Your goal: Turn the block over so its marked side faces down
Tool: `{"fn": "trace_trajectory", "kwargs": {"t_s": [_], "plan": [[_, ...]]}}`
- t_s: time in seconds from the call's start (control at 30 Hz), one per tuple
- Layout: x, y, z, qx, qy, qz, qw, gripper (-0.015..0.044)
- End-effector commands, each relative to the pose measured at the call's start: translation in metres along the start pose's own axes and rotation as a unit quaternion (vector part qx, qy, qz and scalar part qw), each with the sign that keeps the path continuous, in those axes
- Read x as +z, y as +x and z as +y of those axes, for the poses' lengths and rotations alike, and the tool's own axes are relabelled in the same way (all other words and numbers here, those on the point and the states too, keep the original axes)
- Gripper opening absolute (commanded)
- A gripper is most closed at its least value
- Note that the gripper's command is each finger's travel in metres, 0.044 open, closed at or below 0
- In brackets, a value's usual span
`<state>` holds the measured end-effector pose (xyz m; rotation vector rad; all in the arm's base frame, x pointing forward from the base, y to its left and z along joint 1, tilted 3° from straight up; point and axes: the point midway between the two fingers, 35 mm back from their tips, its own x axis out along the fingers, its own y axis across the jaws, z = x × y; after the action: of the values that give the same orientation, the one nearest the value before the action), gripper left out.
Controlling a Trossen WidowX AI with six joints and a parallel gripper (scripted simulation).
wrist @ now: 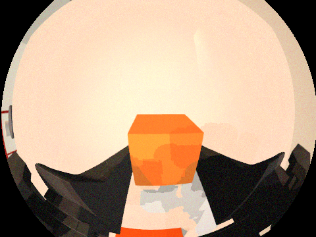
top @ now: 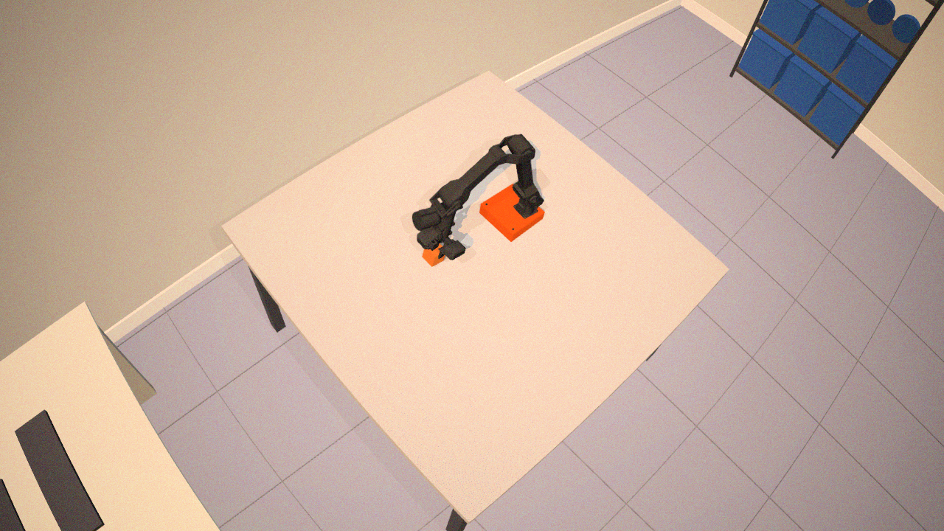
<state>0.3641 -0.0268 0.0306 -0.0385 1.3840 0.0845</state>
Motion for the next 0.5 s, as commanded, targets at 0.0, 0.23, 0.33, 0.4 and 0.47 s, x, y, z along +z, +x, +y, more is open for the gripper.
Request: {"fn": "trace_trajectory", "kwargs": {"t_s": [0.0,0.23,0.33,0.4,0.47], "plan": [[-0.0003,-0.0028,0.0004,0.001,-0.002,-0.042,0.999,0.0],[-0.0025,-0.003,0.0006,0.001,-0.003,-0.097,0.995,0.0],[-0.0039,-0.0036,0.0008,0.0,-0.003,-0.12,0.993,0.0],[-0.0049,-0.0042,0.001,0.0,-0.004,-0.136,0.991,0.0],[-0.006,-0.0048,0.0012,0.0,-0.005,-0.15,0.989,0.0]]}}
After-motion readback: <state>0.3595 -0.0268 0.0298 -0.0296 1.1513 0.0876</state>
